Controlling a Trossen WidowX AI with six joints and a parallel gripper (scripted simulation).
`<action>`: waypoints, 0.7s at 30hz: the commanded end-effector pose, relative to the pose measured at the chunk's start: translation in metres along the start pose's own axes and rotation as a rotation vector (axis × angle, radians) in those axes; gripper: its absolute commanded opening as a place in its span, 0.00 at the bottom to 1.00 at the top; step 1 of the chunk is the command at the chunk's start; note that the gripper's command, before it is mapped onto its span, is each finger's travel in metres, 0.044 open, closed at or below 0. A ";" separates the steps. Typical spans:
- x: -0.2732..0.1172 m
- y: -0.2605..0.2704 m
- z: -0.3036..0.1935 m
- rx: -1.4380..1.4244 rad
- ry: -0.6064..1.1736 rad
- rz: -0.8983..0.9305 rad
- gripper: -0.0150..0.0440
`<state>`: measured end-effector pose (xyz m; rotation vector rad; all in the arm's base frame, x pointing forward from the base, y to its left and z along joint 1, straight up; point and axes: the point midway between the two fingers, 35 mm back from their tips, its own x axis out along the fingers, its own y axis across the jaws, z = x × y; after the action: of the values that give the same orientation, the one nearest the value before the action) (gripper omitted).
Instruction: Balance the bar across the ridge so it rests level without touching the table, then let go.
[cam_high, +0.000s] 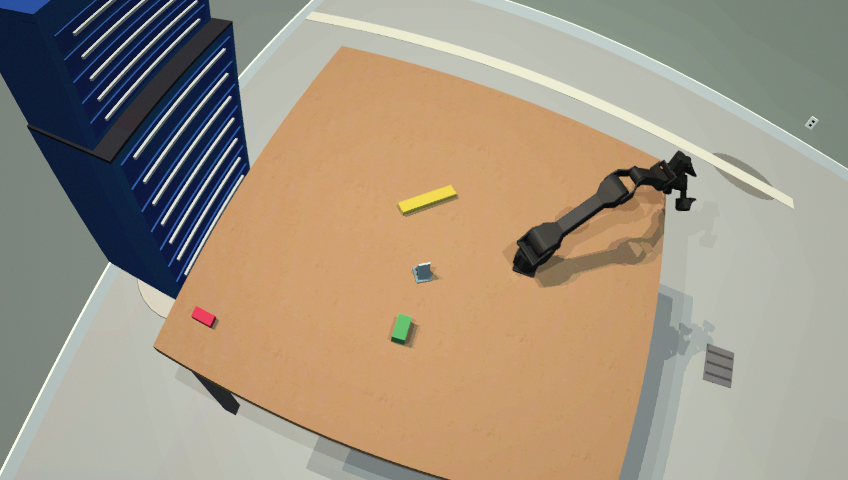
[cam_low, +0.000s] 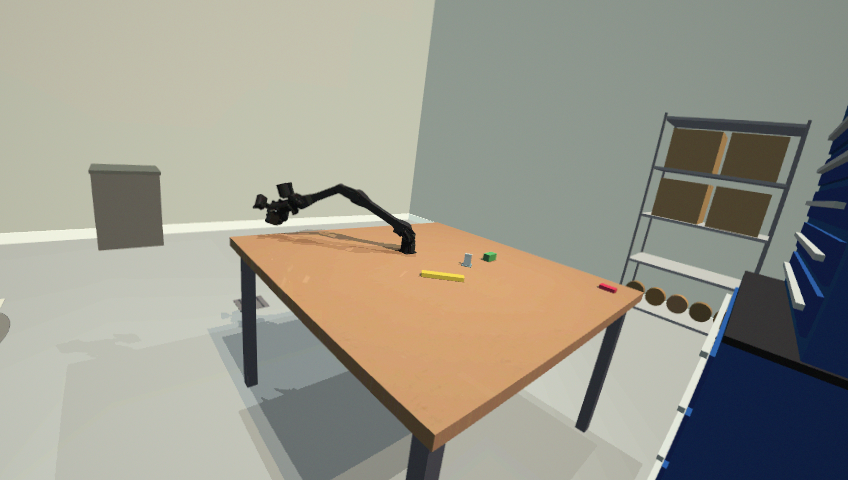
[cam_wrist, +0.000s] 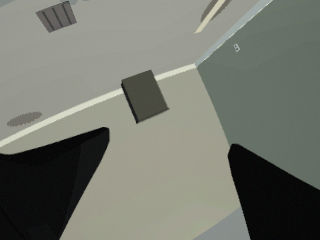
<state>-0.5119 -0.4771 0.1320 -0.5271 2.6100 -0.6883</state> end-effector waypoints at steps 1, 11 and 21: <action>-0.001 -0.001 0.001 0.000 -0.003 -0.001 0.89; -0.045 -0.067 0.062 0.022 -0.158 -0.071 0.79; -0.106 -0.126 0.125 0.034 -0.325 -0.129 0.79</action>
<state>-0.3648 -0.5683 0.1312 -0.7164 2.3379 -0.6444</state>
